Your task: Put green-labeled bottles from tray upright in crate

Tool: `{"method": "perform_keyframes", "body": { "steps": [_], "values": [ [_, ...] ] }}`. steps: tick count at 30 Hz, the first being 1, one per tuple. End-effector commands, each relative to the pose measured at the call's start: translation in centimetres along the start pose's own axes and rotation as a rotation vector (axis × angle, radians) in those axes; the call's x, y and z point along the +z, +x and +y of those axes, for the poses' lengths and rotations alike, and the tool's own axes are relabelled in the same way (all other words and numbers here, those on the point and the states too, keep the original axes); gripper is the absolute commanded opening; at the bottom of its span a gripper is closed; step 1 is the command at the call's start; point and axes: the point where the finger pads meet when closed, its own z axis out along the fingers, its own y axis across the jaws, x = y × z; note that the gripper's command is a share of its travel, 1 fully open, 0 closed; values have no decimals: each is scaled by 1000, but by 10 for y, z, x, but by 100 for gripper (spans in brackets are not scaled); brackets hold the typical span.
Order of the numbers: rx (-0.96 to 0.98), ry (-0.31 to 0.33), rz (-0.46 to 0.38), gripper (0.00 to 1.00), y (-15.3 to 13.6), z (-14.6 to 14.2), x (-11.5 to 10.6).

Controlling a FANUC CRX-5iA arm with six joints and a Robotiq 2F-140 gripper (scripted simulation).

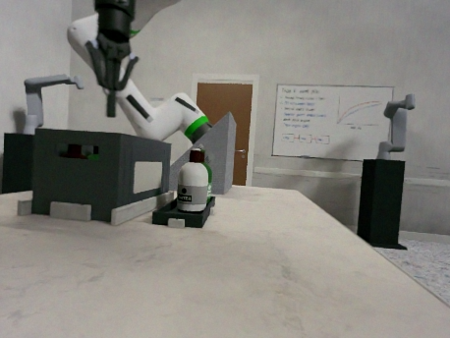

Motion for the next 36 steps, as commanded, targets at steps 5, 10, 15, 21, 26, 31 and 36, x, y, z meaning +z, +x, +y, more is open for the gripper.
{"method": "perform_keyframes", "body": {
  "steps": [5,10,15,21,26,31,36],
  "values": [
    [-5,-3,-10,10,-39,55,-3],
    [-6,-4,-11,10,-60,97,-4],
    [-5,-4,-9,10,-76,137,-3],
    [0,1,-1,10,-89,185,0],
    [4,5,4,10,-93,209,2],
    [4,5,4,44,-93,209,2],
    [4,5,4,44,-93,209,2]
  ]
}}
